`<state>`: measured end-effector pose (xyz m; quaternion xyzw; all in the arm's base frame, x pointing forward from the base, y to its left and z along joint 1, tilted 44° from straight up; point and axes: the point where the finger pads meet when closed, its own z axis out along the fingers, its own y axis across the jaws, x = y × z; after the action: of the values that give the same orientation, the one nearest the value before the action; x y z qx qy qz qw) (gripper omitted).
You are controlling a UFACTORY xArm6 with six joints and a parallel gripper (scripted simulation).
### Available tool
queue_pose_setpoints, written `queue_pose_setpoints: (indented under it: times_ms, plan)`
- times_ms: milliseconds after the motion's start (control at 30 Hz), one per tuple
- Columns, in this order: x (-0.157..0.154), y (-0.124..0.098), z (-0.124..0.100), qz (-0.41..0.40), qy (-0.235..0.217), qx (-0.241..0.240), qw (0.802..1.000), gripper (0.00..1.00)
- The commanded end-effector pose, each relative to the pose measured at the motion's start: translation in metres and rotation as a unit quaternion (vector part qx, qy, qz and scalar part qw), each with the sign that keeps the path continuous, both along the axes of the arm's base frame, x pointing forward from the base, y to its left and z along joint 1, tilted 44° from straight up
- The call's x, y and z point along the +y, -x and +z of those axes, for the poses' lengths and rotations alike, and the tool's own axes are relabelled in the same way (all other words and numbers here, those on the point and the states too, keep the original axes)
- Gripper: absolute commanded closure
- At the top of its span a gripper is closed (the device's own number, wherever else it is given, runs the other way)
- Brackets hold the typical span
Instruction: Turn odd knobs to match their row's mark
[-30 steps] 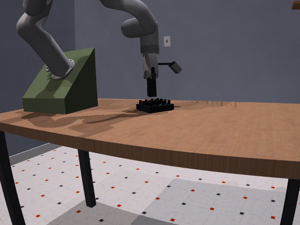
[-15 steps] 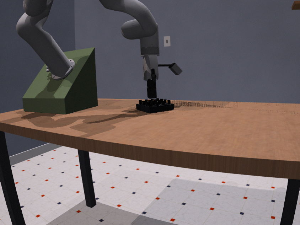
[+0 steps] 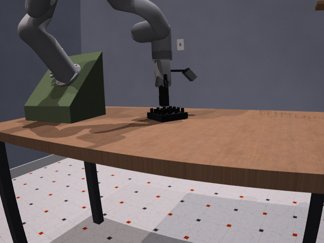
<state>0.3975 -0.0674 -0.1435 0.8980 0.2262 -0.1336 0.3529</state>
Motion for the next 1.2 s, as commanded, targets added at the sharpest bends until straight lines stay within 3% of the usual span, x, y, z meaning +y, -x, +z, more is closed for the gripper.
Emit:
queue_pose_setpoints:
  times_ms: [0, 1167]
  plan:
    - [0.0009, -0.0015, 0.0007, 0.001, -0.001, -0.001, 1.0, 0.81]
    - [-0.0027, -0.001, -0.0031, 0.001, -0.001, -0.001, 1.0, 0.81]
